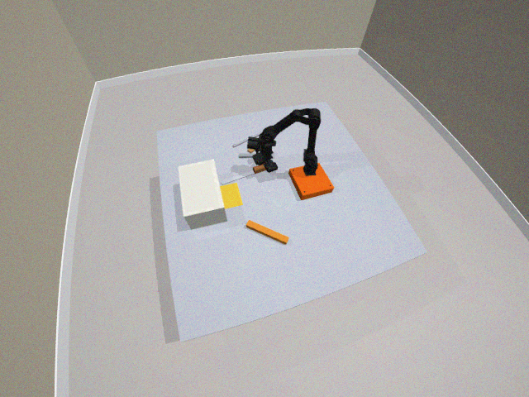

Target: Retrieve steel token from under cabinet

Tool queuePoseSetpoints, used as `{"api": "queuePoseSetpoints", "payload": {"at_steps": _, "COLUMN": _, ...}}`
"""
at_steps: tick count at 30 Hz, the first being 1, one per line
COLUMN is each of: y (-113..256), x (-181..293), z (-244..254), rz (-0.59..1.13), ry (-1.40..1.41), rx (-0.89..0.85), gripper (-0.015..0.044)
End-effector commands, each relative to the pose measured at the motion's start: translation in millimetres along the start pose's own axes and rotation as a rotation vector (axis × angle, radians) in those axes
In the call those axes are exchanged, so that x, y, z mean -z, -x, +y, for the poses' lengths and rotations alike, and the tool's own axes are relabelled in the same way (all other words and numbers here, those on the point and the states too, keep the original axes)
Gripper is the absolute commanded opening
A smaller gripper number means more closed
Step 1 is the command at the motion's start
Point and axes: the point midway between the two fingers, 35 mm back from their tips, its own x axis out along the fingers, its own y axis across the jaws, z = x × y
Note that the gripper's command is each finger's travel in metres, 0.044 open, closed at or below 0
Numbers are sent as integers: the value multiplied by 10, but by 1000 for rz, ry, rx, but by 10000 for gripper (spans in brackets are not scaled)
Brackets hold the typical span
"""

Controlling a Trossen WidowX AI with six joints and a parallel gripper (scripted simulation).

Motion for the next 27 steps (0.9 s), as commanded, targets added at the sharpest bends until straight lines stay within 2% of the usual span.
{"api": "queuePoseSetpoints", "payload": {"at_steps": 1, "y": 5, "x": 8, "z": 67, "rz": -2, "ry": -2, "rx": 0, "gripper": 0}}
{"api": "queuePoseSetpoints", "payload": {"at_steps": 23, "y": 4, "x": 27, "z": 311, "rz": -2, "ry": -7, "rx": -2, "gripper": 0}}
{"api": "queuePoseSetpoints", "payload": {"at_steps": 27, "y": 0, "x": 19, "z": 279, "rz": 1, "ry": -8, "rx": -2, "gripper": 105}}
